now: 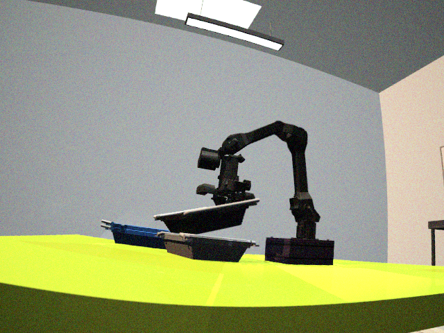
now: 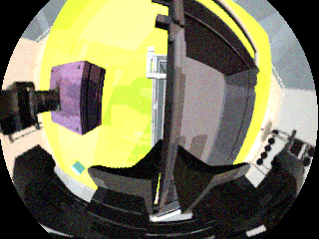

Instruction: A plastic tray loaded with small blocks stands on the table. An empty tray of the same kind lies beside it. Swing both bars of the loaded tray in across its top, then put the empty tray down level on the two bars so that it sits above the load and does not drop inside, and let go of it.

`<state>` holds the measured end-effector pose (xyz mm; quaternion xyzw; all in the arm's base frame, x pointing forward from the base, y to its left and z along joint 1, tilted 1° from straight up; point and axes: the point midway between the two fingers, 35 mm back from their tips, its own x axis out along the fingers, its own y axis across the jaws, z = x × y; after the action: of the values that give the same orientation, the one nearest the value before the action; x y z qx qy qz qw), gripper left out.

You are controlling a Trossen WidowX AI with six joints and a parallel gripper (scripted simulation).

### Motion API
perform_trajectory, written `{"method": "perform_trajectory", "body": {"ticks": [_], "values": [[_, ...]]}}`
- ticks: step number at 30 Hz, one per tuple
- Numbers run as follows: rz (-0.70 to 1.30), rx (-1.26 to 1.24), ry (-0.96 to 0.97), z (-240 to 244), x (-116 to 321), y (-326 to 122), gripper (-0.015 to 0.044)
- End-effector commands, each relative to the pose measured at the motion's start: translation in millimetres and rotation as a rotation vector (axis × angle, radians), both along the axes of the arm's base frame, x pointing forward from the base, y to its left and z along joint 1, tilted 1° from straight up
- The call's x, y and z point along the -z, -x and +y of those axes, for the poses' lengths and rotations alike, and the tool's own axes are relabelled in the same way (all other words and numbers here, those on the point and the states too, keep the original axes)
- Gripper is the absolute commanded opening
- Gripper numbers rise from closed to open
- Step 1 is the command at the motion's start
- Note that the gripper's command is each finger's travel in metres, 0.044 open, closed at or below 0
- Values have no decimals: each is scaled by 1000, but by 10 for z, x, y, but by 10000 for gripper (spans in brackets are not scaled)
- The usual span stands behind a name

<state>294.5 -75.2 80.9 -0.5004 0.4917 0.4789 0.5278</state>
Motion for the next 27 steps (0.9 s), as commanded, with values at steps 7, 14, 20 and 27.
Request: {"method": "perform_trajectory", "body": {"ticks": [7,14,20,27], "values": [[19,-1,0,1,57,34,0],[19,-1,0,1,57,34,0],[19,-1,0,2,83,43,0],[20,-1,0,4,146,65,0]]}}
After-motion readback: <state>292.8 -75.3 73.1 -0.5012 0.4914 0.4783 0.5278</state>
